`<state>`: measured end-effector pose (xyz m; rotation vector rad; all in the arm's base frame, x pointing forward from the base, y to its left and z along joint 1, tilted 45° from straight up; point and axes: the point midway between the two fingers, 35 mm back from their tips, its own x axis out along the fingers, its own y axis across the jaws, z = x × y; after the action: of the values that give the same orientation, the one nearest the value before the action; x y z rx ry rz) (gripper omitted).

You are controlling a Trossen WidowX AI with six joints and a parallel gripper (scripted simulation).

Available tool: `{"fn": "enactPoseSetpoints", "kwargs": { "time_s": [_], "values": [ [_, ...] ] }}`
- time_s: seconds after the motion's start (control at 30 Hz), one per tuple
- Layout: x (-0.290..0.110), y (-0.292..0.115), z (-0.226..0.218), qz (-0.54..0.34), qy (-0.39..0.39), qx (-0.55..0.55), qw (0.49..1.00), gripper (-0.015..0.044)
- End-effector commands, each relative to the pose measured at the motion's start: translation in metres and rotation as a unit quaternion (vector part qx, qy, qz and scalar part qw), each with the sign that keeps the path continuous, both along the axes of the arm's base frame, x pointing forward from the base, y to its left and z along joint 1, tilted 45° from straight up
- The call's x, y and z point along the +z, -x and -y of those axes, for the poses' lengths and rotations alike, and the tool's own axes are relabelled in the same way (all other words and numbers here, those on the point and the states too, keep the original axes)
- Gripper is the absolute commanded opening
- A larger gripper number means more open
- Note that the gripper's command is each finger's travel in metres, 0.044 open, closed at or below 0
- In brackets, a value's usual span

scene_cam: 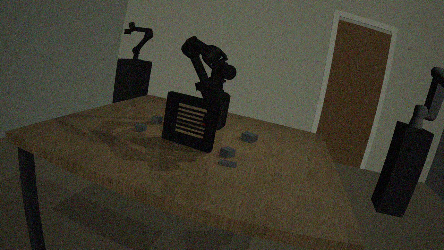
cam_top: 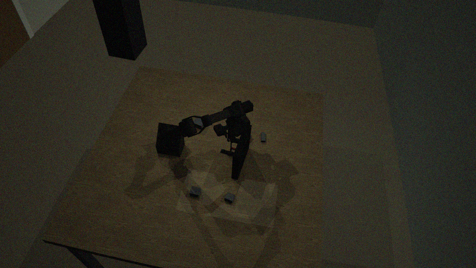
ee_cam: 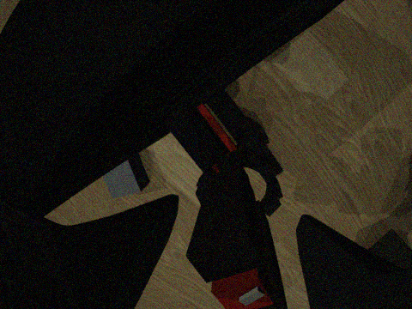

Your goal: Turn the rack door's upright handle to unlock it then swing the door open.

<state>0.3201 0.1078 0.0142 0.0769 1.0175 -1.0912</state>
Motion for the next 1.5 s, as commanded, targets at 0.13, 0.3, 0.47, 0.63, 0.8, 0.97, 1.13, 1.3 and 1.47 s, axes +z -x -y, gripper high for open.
{"fn": "enactPoseSetpoints", "kwargs": {
  "time_s": [0.13,0.3,0.47,0.63,0.8,0.97,1.13,1.3,1.47],
  "values": [
    [0.0002,-0.0004,0.0002,0.148,-0.016,-0.149,0.978,0.0299],
    [0.0002,-0.0004,0.0002,0.231,-0.025,-0.234,0.944,0.0299],
    [0.0002,-0.0004,0.0002,0.307,-0.034,-0.313,0.898,0.0299],
    [0.0002,-0.0004,0.0002,0.318,-0.035,-0.323,0.891,0.0299],
    [0.0002,-0.0004,0.0002,0.318,-0.035,-0.323,0.891,0.0299],
    [0.0002,-0.0004,0.0002,0.318,-0.035,-0.323,0.891,0.0266],
    [0.0002,-0.0004,0.0002,0.318,-0.035,-0.323,0.891,0.0232],
    [0.0002,-0.0004,0.0002,0.318,-0.035,-0.323,0.891,0.0199],
    [0.0002,-0.0004,0.0002,0.318,-0.035,-0.323,0.891,0.0166]
  ]
}}
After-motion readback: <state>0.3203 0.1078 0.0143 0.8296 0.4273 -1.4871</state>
